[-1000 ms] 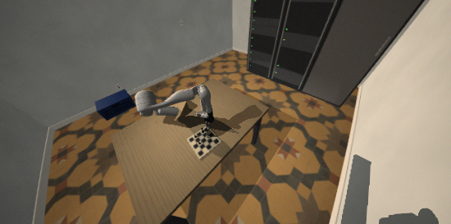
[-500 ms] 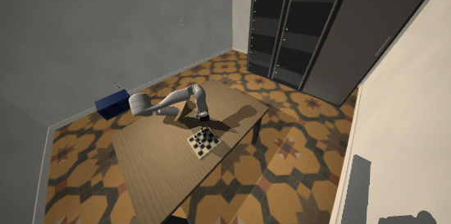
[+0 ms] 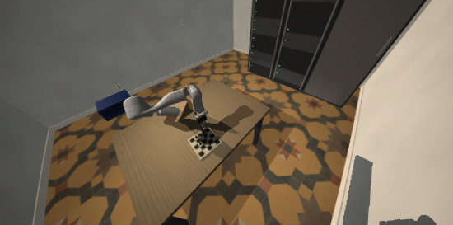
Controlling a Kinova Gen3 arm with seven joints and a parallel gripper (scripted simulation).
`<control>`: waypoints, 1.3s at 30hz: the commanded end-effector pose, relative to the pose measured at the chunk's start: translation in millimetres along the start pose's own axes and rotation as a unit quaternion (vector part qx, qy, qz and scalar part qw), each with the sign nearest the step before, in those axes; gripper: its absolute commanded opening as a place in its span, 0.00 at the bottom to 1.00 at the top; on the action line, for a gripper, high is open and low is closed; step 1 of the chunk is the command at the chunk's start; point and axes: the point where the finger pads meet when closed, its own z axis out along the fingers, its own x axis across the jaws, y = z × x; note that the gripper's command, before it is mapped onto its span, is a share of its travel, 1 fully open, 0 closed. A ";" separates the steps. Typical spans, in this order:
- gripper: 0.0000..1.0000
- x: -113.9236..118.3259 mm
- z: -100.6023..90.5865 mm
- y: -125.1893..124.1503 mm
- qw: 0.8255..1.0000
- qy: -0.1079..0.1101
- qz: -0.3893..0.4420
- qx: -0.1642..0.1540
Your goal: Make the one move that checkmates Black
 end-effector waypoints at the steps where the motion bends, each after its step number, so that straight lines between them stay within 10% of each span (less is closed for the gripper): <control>1: 0.00 5.7 -1.2 -1.4 0.999 0.001 -0.032 0.004; 29: 0.00 6.8 0.3 -0.6 0.999 0.000 -0.047 0.004; 39: 0.00 7.6 35.5 -0.4 0.998 0.001 -0.056 0.003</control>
